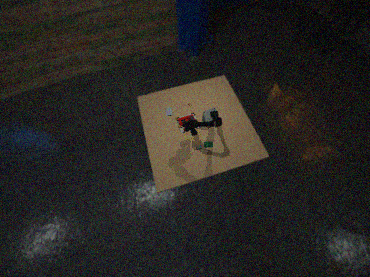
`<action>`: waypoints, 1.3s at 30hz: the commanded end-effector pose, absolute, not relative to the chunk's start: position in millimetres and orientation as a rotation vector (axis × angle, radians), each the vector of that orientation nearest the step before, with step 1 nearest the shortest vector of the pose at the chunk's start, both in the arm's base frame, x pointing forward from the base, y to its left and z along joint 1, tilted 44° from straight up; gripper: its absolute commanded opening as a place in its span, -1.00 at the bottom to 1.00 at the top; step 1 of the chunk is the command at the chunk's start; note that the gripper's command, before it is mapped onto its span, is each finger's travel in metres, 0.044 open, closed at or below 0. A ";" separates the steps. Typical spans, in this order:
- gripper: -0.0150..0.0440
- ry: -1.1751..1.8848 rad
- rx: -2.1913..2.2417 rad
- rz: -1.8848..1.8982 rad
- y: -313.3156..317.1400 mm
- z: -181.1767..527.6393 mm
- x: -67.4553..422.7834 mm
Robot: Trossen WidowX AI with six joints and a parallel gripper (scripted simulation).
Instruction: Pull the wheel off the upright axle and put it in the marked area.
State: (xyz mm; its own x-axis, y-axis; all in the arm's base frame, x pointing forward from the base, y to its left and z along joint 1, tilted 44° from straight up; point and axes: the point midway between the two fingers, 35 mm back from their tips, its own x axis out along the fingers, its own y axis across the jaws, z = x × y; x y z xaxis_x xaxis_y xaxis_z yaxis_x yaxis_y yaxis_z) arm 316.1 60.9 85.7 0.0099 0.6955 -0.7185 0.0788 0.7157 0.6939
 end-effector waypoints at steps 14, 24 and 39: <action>-0.49 1.507 0.669 0.538 96.7 51.2 316.7; -0.49 1.507 0.674 0.543 135.4 14.0 314.1; 0.31 1.509 0.667 0.545 133.6 15.7 313.9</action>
State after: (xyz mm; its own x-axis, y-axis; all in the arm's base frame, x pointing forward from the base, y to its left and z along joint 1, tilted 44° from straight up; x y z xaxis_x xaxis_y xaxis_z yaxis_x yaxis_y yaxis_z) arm 314.0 133.8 15.5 0.0068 0.6978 -0.7162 0.0802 0.7136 0.6960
